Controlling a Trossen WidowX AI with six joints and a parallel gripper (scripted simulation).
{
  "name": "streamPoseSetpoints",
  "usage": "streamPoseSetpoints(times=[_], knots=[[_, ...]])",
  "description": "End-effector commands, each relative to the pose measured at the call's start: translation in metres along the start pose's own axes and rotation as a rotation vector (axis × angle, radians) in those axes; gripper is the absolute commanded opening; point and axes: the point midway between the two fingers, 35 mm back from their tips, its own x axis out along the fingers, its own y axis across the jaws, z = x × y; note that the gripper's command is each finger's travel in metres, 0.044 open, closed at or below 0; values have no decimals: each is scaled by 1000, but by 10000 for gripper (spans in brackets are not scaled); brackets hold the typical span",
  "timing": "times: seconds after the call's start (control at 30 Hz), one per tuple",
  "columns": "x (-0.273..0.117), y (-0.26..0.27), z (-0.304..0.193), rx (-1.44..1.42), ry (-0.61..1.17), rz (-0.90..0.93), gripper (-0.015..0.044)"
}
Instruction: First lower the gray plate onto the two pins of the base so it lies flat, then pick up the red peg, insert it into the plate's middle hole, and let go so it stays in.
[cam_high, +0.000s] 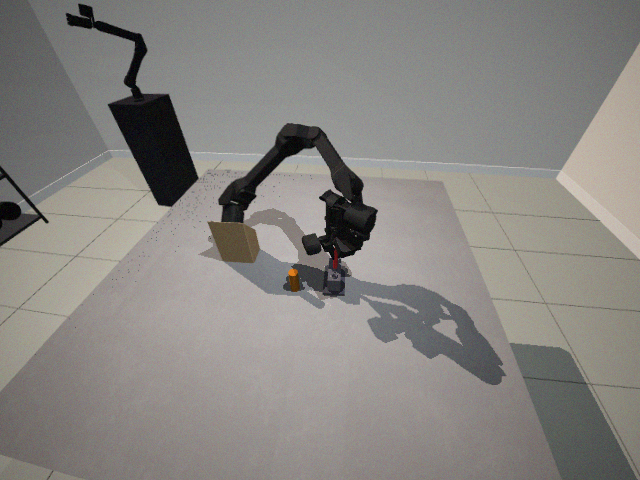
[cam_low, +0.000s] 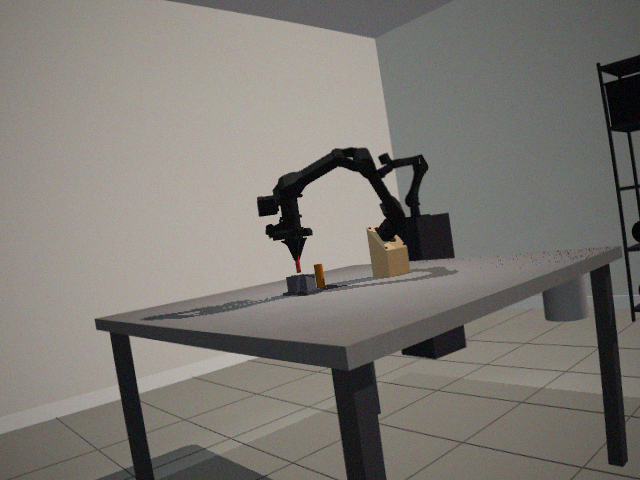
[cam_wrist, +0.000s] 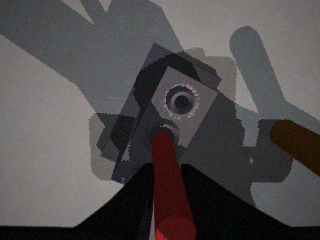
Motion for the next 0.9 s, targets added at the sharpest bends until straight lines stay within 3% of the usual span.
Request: streamPoseSetpoints(times=[0.0,0.87], knots=[[6,-1,0,4,2,-1,0],[13,2,-1,-2,0,-8,0]])
